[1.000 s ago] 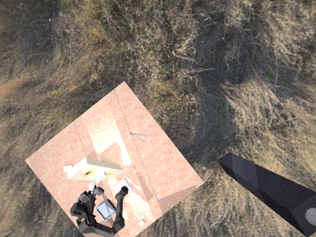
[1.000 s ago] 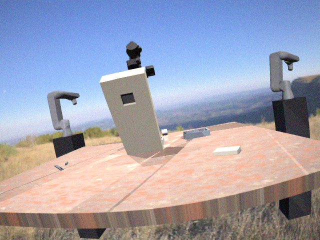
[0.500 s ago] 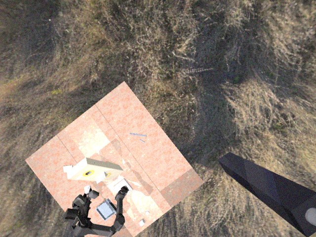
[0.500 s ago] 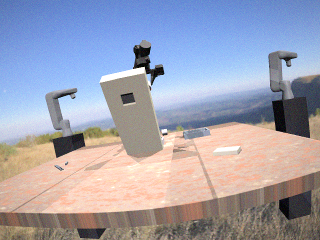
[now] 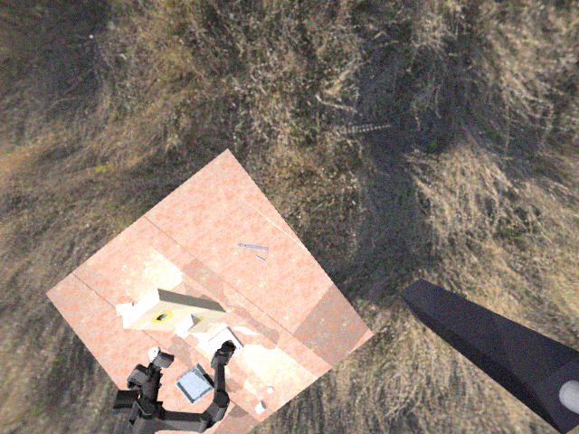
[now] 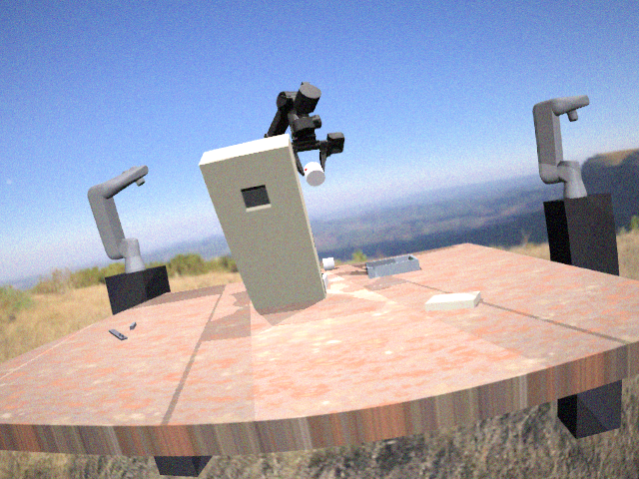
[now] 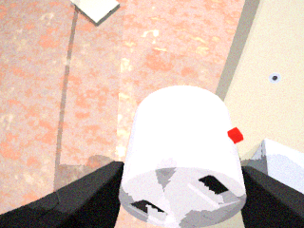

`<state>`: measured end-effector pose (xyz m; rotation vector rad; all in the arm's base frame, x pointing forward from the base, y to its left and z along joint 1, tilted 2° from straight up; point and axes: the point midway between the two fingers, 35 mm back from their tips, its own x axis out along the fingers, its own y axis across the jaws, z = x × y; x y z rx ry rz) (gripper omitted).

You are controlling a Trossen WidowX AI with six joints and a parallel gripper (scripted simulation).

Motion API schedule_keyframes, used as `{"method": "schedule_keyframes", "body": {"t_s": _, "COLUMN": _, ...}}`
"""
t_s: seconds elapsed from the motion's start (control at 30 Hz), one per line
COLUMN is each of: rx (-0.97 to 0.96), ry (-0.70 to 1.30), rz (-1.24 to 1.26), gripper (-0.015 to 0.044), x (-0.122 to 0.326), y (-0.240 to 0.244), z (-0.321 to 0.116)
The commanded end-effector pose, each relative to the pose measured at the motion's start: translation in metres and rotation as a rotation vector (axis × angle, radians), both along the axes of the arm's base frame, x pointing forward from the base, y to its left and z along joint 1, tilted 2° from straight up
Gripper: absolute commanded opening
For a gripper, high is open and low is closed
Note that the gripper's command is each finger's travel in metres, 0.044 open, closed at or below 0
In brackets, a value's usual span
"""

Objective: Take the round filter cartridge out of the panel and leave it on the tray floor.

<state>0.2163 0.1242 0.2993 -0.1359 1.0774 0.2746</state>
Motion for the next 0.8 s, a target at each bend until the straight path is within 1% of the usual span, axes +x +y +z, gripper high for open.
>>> {"method": "schedule_keyframes", "body": {"t_s": 0.0, "rx": 0.011, "ry": -0.007, "rz": 0.132, "gripper": 0.0, "x": -0.011, "y": 0.021, "z": -0.003}}
{"method": "schedule_keyframes", "body": {"t_s": 0.37, "rx": 0.021, "ry": -0.014, "rz": 0.451, "gripper": 0.0, "x": -0.047, "y": 0.067, "z": -0.015}}
{"method": "schedule_keyframes", "body": {"t_s": 0.77, "rx": 0.037, "ry": -0.028, "rz": 0.799, "gripper": 0.0, "x": -0.097, "y": 0.107, "z": -0.028}}
